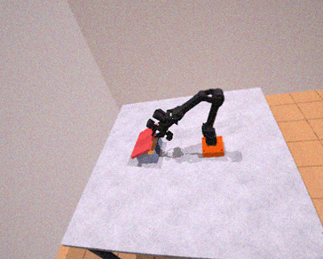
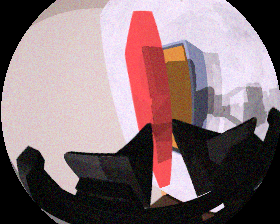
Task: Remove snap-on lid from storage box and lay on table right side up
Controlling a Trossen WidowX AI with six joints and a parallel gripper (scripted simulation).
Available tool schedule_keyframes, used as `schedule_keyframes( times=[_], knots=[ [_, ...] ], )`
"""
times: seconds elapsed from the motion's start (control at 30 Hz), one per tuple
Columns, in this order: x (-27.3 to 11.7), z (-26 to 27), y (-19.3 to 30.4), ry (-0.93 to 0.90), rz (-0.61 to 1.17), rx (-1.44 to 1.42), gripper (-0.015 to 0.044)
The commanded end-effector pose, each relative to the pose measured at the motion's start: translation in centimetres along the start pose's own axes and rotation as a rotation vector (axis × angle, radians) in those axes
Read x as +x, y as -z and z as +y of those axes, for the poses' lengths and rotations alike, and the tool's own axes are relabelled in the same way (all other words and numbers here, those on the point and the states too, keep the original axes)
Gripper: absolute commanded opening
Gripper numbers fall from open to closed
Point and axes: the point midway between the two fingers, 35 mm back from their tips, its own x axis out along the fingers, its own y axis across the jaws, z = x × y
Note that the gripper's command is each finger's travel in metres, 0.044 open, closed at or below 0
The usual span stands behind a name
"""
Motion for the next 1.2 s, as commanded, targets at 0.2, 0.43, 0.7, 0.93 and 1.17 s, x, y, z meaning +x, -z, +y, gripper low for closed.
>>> schedule_keyframes(
  times=[0.2,0.43,0.7,0.93,1.17],
  knots=[
    [-0.6,2.2,0.1,-0.020,0.005,-0.004,0.0000],
    [-1.1,3.1,0.1,-0.020,0.005,-0.004,0.0000],
    [-1.8,3.9,0.1,-0.020,0.005,-0.004,0.0000],
    [-2.4,4.6,0.1,-0.020,0.005,-0.004,0.0000],
    [-3.0,5.2,0.1,-0.020,0.005,-0.004,0.0000]
  ],
)
